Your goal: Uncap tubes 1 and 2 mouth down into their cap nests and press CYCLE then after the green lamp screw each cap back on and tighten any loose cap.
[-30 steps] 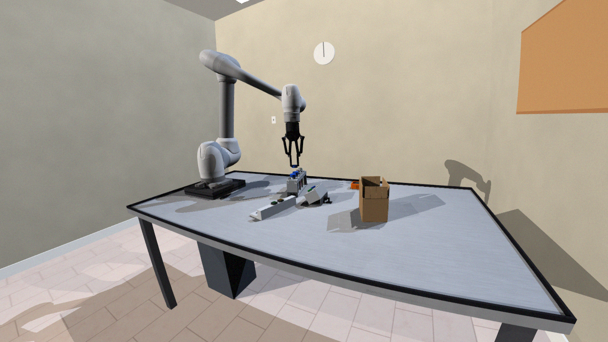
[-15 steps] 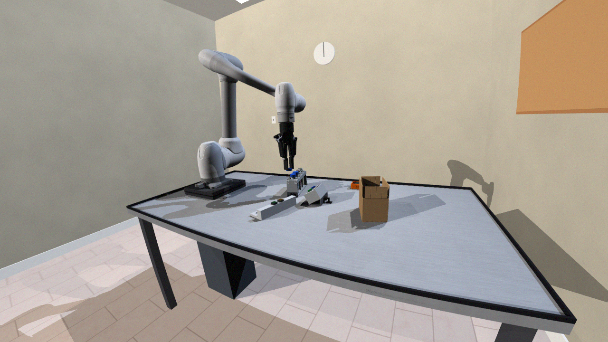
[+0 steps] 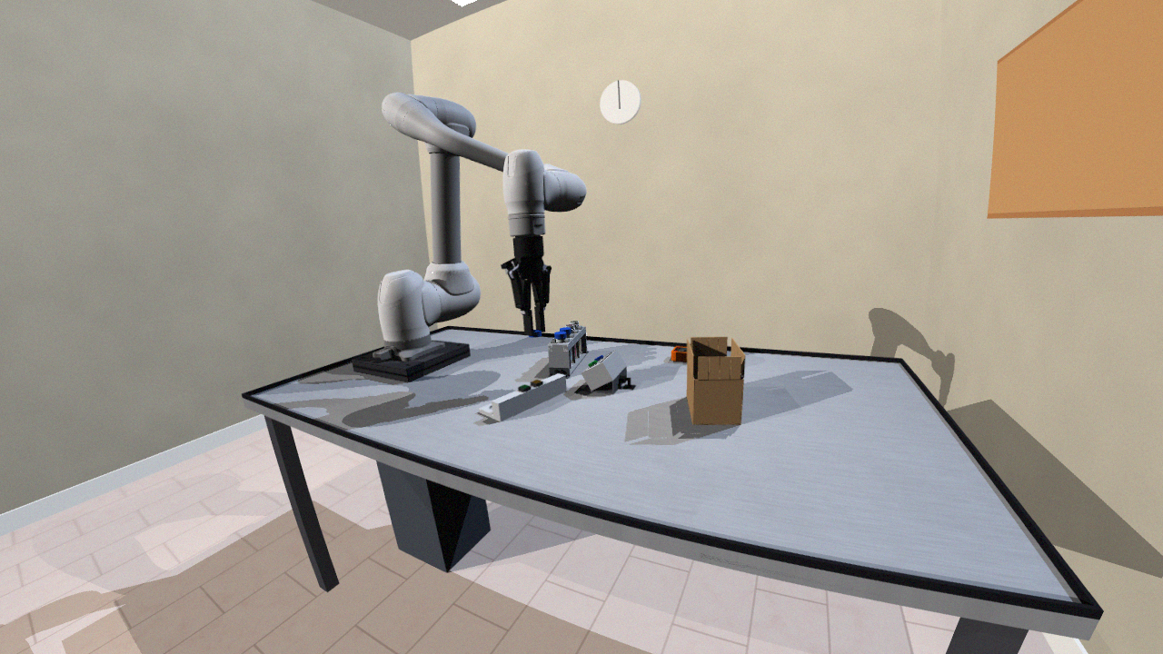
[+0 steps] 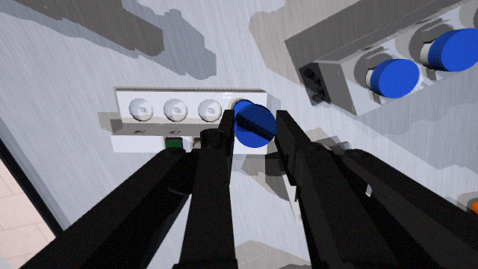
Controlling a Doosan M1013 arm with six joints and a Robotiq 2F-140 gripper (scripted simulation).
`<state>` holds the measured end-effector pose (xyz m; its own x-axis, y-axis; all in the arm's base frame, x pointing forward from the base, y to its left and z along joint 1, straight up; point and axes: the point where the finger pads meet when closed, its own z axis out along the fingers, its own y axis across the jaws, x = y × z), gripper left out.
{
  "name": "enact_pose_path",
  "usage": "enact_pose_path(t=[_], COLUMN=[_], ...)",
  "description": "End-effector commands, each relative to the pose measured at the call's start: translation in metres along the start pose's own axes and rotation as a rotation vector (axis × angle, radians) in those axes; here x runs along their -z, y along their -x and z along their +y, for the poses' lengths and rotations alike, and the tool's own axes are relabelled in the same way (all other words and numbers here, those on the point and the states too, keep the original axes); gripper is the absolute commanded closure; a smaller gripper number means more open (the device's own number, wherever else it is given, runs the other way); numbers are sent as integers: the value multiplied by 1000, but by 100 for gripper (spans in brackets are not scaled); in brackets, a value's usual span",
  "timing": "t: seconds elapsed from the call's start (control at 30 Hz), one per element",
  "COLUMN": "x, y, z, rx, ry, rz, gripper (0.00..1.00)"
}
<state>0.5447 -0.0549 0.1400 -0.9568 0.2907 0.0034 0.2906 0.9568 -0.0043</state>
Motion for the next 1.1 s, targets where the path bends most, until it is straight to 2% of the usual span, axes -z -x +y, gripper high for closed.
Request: enact_pose_path(t=[0.0,0.17,0.5,1.0,1.07], x=[0,0,-5,-80,-80], y=[9,24,24,24,24], z=[-21,-59,-59,-59,-59], rx=[1,1,1,1,1], ry=[3,2,2,2,2], rz=[0,0,0,0,0], gripper=[70,70,70,70,70])
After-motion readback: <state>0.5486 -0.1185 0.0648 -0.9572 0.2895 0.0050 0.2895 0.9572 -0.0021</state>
